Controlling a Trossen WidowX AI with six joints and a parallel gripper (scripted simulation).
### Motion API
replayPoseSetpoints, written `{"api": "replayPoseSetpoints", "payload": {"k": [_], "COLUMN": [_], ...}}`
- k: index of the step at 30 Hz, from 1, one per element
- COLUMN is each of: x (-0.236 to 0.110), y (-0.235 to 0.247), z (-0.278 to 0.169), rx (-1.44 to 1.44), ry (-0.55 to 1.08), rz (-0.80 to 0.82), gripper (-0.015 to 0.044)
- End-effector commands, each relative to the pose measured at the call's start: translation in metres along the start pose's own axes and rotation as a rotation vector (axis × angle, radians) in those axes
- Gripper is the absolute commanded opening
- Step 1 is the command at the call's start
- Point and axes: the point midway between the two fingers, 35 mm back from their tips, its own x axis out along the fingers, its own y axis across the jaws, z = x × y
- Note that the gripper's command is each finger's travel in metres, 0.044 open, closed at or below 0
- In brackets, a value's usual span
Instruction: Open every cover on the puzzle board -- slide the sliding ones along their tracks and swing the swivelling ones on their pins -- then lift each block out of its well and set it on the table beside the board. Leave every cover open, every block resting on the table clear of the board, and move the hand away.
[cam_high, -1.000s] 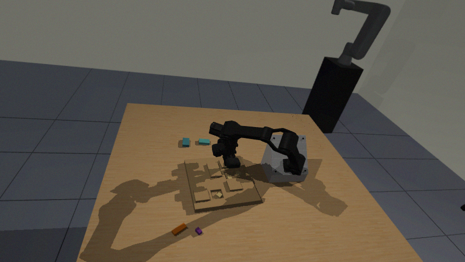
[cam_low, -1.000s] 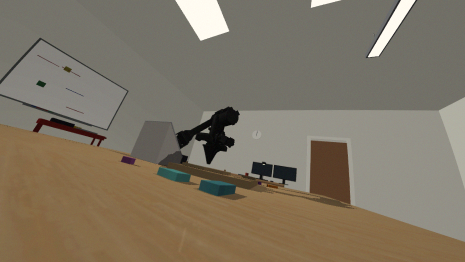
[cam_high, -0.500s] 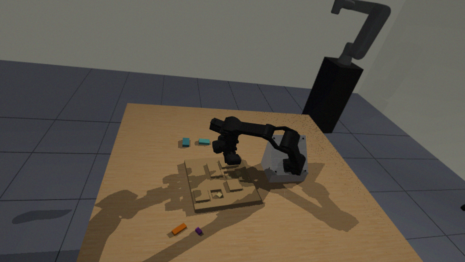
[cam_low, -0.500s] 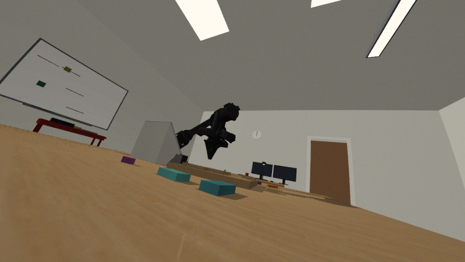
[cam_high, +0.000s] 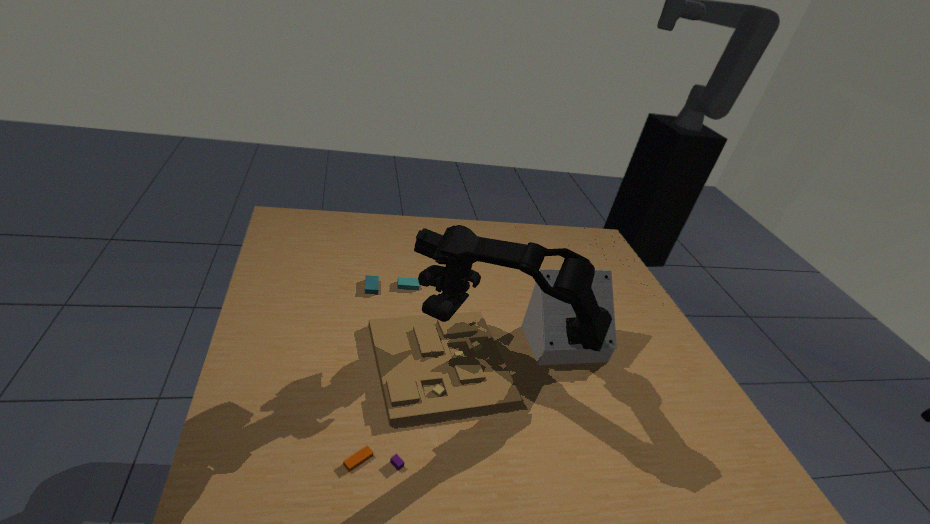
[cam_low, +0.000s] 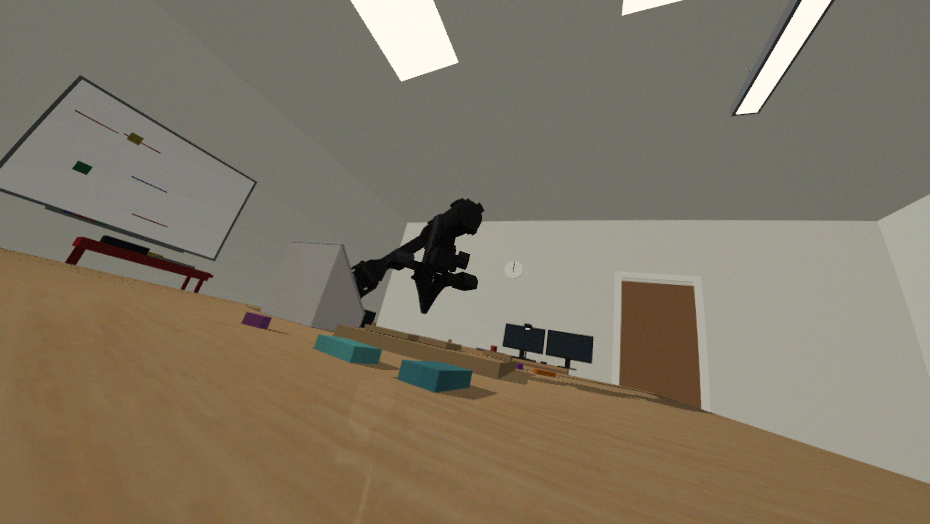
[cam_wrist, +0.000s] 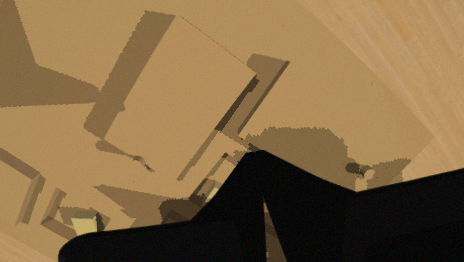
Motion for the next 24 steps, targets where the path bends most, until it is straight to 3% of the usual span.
{"api": "replayPoseSetpoints", "payload": {"k": [1, 6, 24], "x": [-0.0034, -0.0066, -0.0066], "y": [-0.0023, -0.0032, -0.0032], "z": [0.0101, 0.0168, 0.0168], "rx": [0.471, 0.809, 0.809], "ry": [0.001, -0.002, -0.002], "rz": [-0.01, -0.011, -0.011], "gripper": [0.0, 0.0, 0.0]}}
